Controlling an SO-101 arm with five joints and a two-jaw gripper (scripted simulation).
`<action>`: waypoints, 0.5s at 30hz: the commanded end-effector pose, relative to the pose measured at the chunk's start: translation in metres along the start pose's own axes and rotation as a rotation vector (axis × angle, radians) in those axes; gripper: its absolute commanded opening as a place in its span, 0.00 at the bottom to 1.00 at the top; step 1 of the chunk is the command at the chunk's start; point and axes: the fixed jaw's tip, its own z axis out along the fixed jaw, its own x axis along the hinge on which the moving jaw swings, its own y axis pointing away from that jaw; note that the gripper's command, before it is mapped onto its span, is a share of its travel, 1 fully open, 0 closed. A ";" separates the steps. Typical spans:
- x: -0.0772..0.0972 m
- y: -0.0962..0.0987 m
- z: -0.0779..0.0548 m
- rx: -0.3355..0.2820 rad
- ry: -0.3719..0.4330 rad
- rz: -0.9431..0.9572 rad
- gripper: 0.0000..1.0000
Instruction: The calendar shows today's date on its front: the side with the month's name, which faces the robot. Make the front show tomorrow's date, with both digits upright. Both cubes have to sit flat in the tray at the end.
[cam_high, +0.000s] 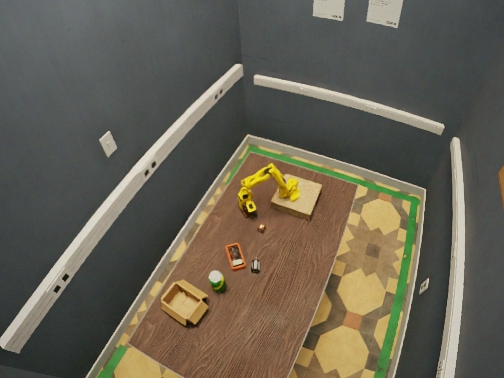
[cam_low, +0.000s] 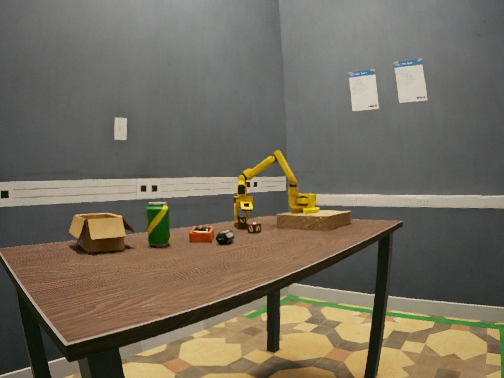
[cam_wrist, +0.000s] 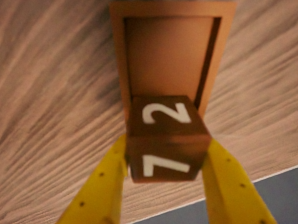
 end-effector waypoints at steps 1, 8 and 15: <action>-0.002 0.001 0.002 -0.014 -0.006 -0.002 0.00; -0.002 0.001 0.000 -0.014 -0.006 -0.002 0.00; -0.002 0.001 -0.001 -0.014 -0.006 -0.002 0.00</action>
